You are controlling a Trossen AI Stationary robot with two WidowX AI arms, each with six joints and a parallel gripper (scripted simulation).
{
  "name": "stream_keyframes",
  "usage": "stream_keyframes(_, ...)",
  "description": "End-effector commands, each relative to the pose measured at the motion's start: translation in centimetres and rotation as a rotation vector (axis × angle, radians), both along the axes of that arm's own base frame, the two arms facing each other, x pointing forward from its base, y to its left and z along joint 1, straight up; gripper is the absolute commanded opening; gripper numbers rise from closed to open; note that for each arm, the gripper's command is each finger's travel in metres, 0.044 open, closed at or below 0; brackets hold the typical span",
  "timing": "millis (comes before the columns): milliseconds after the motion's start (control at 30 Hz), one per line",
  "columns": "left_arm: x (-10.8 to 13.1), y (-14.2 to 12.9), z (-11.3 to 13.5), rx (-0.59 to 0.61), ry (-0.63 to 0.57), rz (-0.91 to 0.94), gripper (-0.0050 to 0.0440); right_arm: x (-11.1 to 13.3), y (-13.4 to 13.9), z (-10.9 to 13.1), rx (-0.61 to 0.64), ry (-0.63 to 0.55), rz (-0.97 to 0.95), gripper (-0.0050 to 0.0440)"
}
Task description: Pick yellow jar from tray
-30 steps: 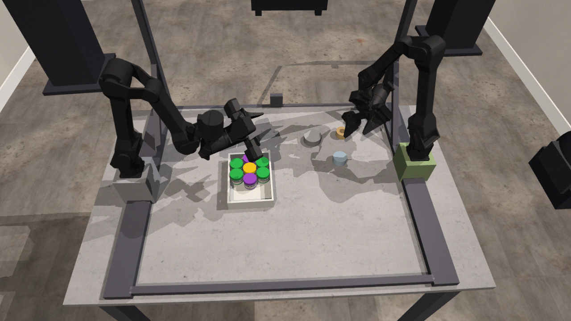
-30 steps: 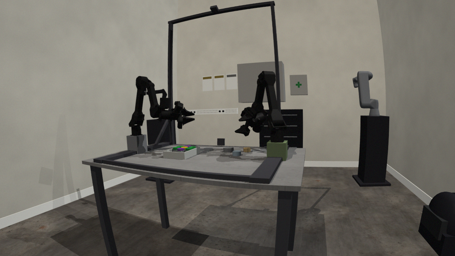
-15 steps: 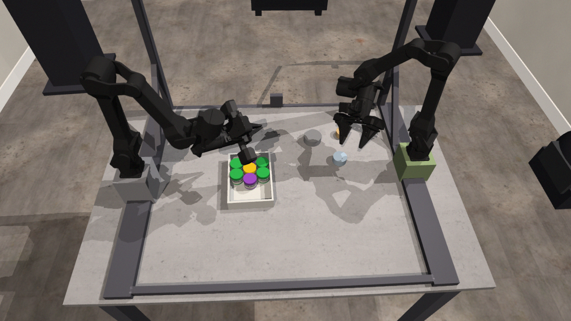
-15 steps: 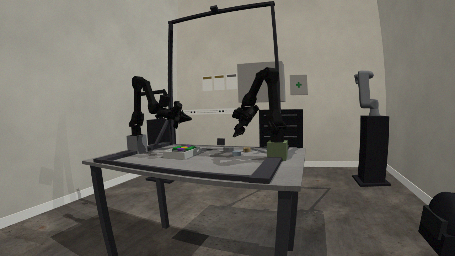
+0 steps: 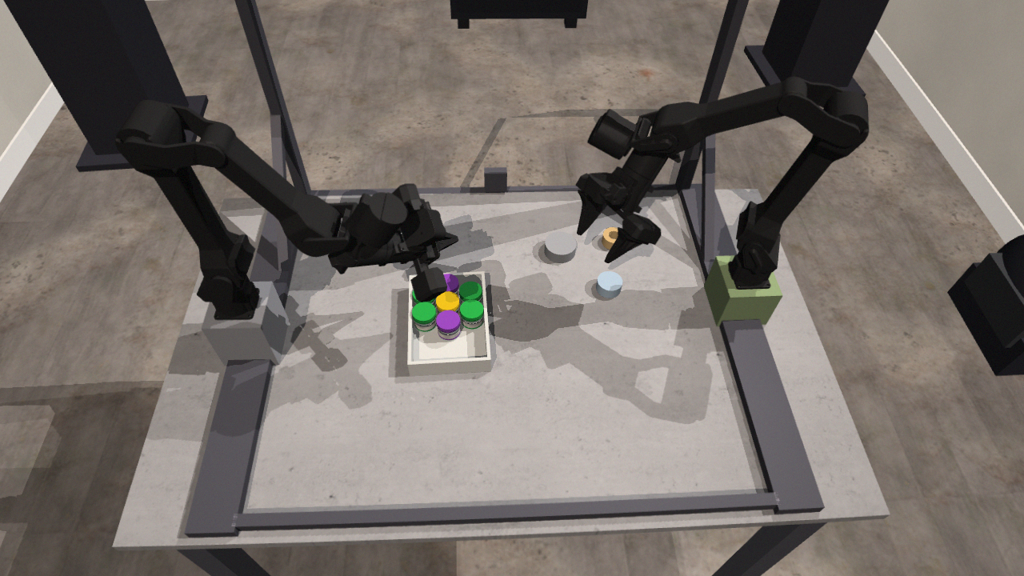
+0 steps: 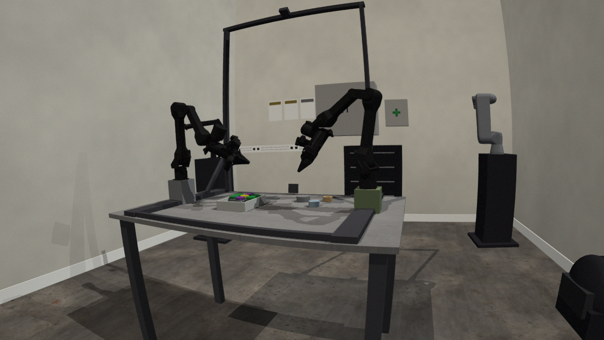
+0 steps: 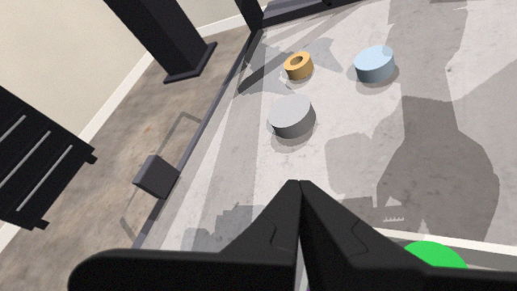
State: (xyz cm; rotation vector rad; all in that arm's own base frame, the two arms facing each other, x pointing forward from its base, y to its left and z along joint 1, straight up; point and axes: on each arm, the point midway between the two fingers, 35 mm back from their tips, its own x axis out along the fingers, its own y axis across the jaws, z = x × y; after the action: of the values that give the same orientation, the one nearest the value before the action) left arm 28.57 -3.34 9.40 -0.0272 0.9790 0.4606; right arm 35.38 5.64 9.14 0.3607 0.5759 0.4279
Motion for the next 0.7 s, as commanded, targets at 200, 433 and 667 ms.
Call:
stream_keyframes(200,5.8,1.6,9.5,-0.149,-0.355,-0.267,0.0440,-0.9,-0.5,0.5,-0.140,0.083,0.005,-0.0005)
stream_keyframes(433,6.7,3.0,14.5,-0.087,-0.525,-0.387,0.0440,-2.1,-0.8,-0.6,-0.235,0.178,0.003,-0.0043)
stream_keyframes(667,7.0,3.4,15.9,-0.059,-0.570,-0.421,0.0440,-4.2,-1.4,-3.0,-0.355,0.323,0.006,-0.0050)
